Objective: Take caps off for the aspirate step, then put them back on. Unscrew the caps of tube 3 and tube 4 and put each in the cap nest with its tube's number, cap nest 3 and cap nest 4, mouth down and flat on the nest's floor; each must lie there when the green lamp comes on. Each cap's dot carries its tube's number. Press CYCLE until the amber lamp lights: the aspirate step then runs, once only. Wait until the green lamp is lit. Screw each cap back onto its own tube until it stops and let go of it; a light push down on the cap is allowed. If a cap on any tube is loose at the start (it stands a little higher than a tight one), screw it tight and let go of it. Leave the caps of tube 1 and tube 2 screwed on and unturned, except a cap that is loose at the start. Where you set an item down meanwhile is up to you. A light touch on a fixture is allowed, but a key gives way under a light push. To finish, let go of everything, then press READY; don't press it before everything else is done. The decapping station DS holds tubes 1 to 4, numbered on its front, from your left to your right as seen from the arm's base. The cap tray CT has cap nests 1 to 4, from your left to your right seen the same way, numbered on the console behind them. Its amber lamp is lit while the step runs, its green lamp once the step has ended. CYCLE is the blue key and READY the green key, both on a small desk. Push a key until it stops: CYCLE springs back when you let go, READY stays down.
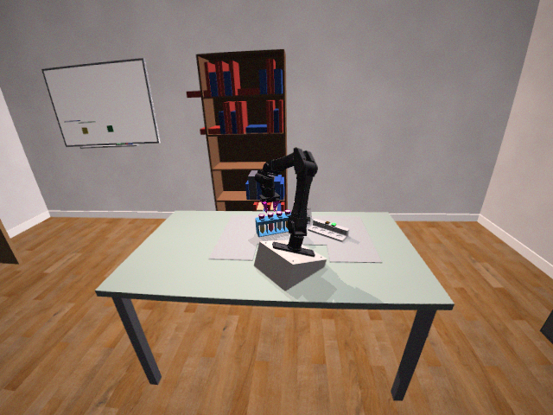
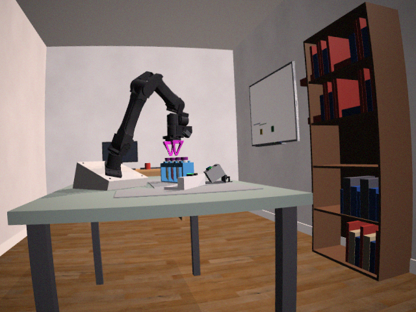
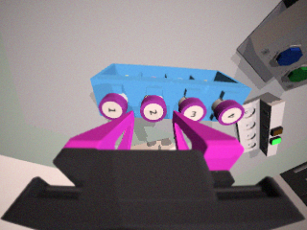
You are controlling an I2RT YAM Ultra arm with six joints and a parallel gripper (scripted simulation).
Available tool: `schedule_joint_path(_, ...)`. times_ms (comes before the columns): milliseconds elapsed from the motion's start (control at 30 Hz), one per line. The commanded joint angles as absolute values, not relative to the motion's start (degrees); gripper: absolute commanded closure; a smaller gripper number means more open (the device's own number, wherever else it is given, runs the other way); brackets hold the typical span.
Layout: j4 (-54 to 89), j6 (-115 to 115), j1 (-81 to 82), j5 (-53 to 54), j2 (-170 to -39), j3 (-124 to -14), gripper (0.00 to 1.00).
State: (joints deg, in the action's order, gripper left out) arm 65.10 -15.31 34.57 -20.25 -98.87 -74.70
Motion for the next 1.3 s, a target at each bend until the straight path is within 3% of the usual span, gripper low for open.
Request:
schedule_joint_path(0,67.96,-16.31,35.74,-20.25,-97.69,-77.04,0.51)
schedule_joint_path(333,70.2,-16.96,36.35,-20.26,-97.51,-78.87,0.51)
schedule_joint_path(367,70.24,-20.19,34.9,-20.24,-97.04,-78.99,1.0)
schedule_joint_path(667,70.65,-39.45,26.06,-19.82,-95.29,-80.87,1.0)
schedule_joint_path(1267,71.96,-19.07,6.37,-17.17,-98.24,-91.8,1.0)
